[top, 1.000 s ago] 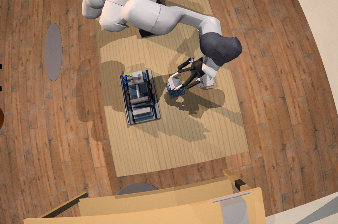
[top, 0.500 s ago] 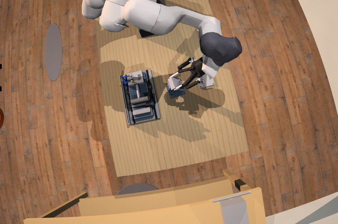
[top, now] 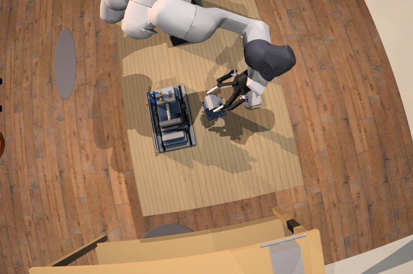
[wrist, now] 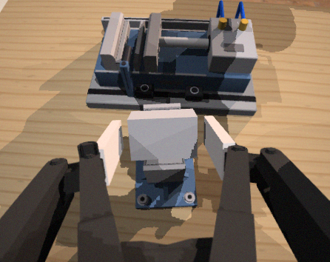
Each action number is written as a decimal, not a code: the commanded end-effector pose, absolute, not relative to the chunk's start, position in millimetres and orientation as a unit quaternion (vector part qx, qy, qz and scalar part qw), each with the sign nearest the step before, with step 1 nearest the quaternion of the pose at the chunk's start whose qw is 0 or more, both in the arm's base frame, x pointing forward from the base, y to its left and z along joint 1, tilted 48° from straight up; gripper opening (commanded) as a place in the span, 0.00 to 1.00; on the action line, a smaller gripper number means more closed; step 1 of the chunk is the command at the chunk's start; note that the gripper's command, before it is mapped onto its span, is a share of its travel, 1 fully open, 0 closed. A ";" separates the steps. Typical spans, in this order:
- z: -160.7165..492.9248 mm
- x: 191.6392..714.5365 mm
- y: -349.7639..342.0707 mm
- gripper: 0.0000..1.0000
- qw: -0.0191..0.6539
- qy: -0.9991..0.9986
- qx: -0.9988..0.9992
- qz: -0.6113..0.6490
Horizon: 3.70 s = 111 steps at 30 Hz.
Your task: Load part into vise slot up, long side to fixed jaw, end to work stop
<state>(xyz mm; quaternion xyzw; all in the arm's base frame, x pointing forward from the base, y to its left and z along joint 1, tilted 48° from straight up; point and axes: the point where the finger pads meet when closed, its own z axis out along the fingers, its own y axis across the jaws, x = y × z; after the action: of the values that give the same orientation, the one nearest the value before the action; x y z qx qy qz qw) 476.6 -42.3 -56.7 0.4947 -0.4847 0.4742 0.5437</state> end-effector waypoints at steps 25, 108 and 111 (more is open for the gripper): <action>-56.3 476.7 -43.5 0.51 0.543 -0.485 0.493 0.476; -57.6 476.4 -46.5 0.51 0.529 -0.501 0.506 0.462; -57.4 476.5 -46.5 0.51 0.527 -0.503 0.508 0.460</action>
<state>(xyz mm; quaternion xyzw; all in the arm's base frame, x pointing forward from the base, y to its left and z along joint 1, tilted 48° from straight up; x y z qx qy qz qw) 477.3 -46.6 -54.5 0.5054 -0.4979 0.4625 0.5317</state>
